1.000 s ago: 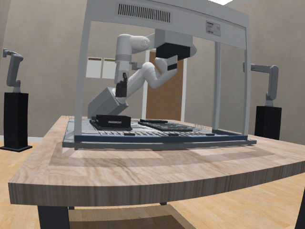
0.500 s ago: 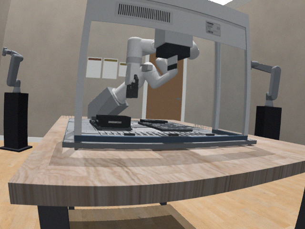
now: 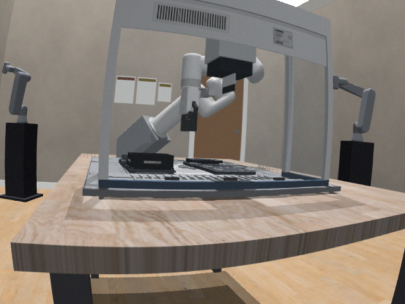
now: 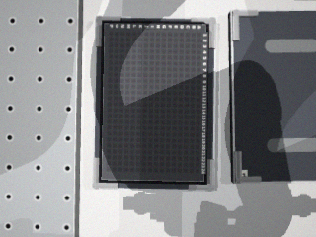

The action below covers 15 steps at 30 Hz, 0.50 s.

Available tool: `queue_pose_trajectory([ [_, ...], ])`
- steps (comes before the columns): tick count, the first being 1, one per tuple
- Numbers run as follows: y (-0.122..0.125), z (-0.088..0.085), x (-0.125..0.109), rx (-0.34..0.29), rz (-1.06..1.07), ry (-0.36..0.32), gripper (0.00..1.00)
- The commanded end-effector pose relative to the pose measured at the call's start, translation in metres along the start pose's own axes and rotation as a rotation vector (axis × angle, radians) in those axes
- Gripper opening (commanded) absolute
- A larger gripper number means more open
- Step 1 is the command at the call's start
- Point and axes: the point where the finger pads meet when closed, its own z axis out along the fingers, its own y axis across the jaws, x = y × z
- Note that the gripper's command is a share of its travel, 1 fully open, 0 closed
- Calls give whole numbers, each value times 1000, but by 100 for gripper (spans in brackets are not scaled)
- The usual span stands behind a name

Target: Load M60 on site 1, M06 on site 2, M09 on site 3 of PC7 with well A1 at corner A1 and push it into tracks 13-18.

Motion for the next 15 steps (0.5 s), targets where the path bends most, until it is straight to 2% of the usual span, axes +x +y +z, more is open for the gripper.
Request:
queue_pose_trajectory([
  [1, -12, -3, 29, -4, 0, -8, 100],
  [15, -38, -3, 83, -4, 0, -8, 100],
])
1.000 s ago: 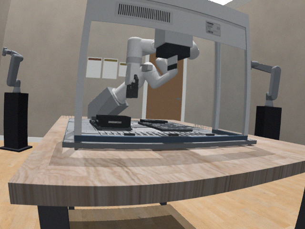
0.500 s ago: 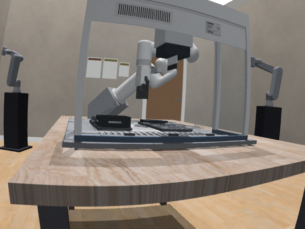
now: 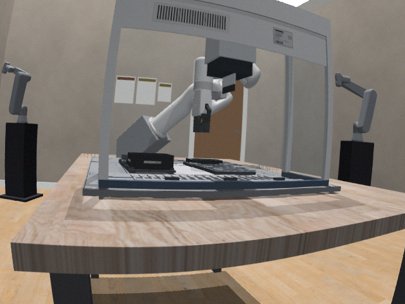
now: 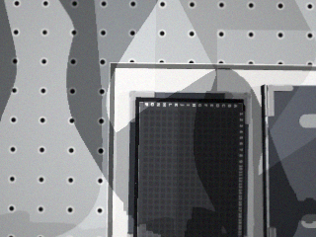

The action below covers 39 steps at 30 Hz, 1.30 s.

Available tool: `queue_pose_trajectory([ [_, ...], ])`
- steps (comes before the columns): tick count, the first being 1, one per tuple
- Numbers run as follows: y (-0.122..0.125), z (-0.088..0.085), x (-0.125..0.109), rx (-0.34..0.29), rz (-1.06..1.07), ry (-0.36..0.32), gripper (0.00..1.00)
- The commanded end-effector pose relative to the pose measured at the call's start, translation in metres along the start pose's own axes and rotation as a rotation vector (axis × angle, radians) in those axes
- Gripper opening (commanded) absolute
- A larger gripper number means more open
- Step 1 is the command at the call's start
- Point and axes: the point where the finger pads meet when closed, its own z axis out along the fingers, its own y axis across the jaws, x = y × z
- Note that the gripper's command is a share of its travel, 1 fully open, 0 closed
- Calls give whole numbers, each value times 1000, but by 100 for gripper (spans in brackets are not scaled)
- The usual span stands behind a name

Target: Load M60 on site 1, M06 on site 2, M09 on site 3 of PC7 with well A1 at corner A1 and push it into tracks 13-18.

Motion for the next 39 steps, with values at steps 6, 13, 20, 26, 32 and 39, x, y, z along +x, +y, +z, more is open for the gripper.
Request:
queue_pose_trajectory([
  [6, -10, -4, 24, -6, 1, -12, 100],
  [13, -10, -4, 24, -6, 1, -12, 100],
  [20, -10, -4, 24, -6, 1, -12, 100],
  [26, -10, 5, 24, -6, 1, -12, 100],
  [32, -10, 11, 24, -6, 1, -12, 100],
  [39, -10, 23, 24, -7, 1, -12, 100],
])
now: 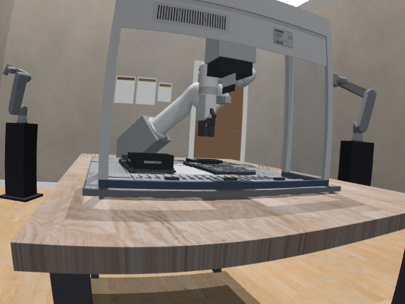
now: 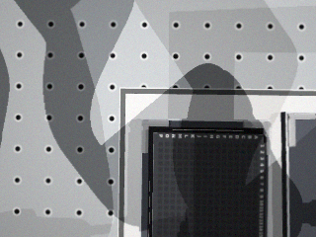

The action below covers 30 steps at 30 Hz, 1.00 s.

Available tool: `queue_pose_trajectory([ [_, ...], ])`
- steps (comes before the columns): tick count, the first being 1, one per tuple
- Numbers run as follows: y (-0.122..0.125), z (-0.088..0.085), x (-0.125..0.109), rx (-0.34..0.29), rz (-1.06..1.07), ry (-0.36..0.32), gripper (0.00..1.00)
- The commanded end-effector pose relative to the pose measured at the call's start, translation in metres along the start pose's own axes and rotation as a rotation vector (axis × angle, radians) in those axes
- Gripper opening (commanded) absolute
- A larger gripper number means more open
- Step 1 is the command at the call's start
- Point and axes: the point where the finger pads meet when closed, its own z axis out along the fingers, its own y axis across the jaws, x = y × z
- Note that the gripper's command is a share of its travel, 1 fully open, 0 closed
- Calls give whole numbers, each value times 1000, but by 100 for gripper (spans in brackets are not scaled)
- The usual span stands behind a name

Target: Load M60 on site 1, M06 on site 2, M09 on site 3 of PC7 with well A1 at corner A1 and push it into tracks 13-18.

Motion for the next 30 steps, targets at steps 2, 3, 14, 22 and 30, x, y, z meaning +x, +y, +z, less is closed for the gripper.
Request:
queue_pose_trajectory([
  [2, 2, 11, 0, -2, -1, -2, 100],
  [3, 2, 13, 0, -2, -1, -2, 100],
  [14, 2, 28, 0, -3, -1, -2, 100],
  [22, 2, 41, 0, -3, -1, -2, 100],
  [30, 2, 51, 0, -3, -1, -2, 100],
])
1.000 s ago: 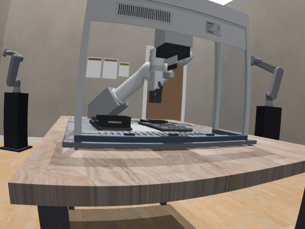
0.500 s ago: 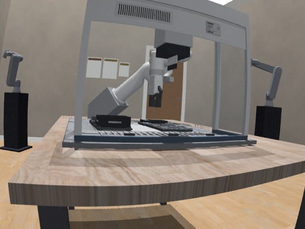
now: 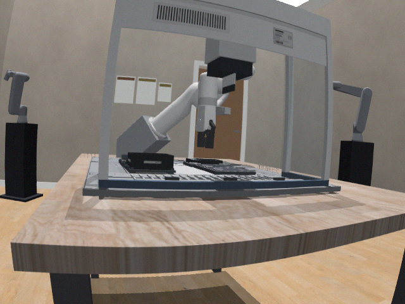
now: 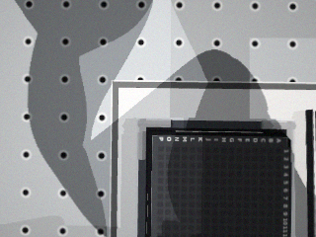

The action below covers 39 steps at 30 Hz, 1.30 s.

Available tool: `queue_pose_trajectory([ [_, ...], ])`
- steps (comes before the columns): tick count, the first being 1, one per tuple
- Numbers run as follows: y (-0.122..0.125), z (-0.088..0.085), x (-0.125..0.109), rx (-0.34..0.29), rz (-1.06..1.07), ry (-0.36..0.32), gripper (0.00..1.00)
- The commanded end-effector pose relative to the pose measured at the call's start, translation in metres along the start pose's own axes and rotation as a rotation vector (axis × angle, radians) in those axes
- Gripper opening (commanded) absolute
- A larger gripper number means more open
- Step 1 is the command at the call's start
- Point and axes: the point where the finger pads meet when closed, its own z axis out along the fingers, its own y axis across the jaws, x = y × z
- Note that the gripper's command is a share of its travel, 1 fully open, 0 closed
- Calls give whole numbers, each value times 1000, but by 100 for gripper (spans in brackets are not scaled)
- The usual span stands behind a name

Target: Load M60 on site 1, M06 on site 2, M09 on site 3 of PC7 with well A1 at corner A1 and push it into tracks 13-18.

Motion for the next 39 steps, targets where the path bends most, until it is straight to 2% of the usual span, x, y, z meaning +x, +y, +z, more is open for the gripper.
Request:
queue_pose_trajectory([
  [1, 2, 10, 0, -3, -1, -1, 100],
  [15, 2, 30, 0, -3, -1, 0, 100],
  [39, 2, 35, 0, -3, -1, 0, 100],
])
